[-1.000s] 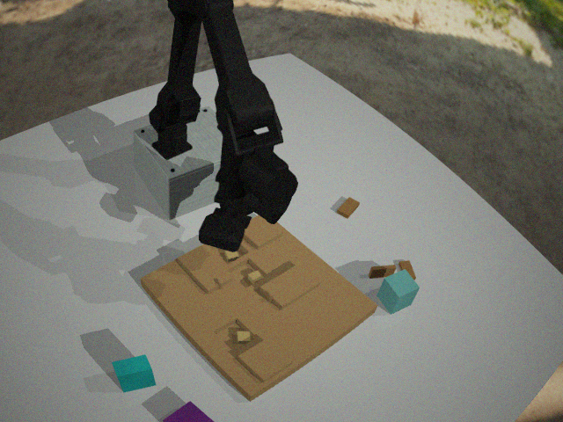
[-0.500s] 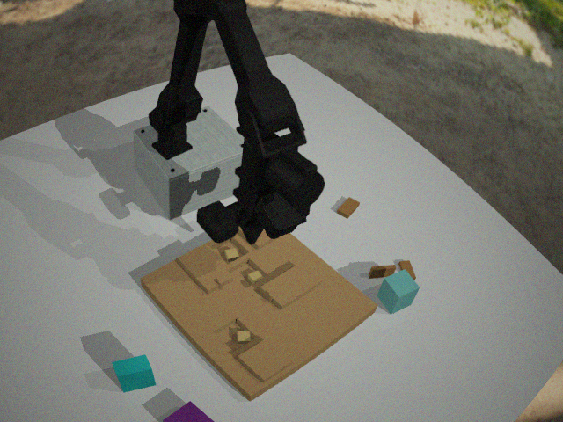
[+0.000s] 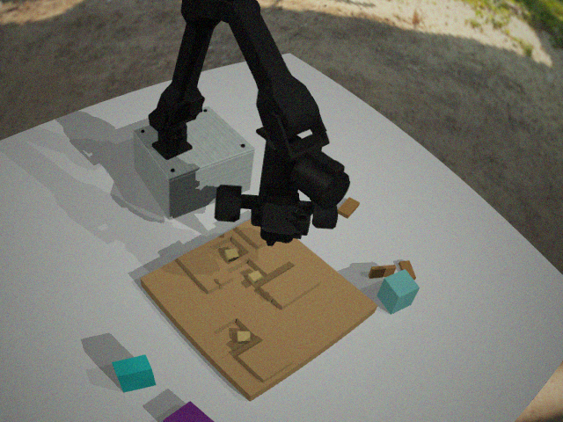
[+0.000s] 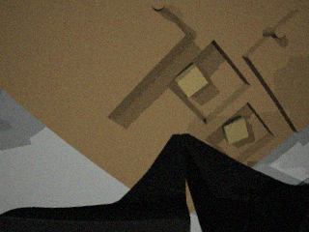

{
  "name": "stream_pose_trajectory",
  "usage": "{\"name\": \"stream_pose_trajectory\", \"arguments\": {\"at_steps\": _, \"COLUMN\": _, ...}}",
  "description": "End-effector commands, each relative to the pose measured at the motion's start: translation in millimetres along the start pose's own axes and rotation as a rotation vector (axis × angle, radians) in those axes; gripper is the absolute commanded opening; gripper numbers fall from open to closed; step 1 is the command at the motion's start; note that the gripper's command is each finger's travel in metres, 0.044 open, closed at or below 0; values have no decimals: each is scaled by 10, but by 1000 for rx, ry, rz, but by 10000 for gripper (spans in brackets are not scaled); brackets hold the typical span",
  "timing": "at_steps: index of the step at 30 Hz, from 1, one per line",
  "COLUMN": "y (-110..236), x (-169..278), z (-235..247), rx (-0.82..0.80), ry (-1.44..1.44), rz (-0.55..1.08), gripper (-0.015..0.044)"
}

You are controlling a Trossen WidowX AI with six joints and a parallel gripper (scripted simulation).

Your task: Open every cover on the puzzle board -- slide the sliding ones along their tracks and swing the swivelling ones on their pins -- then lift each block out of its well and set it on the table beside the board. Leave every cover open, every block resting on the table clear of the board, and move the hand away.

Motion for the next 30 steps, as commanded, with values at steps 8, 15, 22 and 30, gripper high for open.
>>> {"name": "stream_pose_trajectory", "arguments": {"at_steps": 8, "y": 37, "x": 52, "z": 393, "rx": -8, "ry": -848, "rz": -1, "gripper": 0}}
{"name": "stream_pose_trajectory", "arguments": {"at_steps": 15, "y": 37, "x": 52, "z": 393, "rx": -8, "ry": -848, "rz": -1, "gripper": 0}}
{"name": "stream_pose_trajectory", "arguments": {"at_steps": 22, "y": 37, "x": 52, "z": 393, "rx": -8, "ry": -848, "rz": -1, "gripper": 0}}
{"name": "stream_pose_trajectory", "arguments": {"at_steps": 30, "y": 37, "x": 52, "z": 393, "rx": -8, "ry": -848, "rz": -1, "gripper": 0}}
Point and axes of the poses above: the point midway between the two fingers, 35 mm back from their tips, its own y axis back along the fingers, its own z axis across the jaws, x = y × z, the point moved 2 cm from there along y, back along the fingers, and after that the axes turned 8 degrees about -y, right-handed, at the moved point
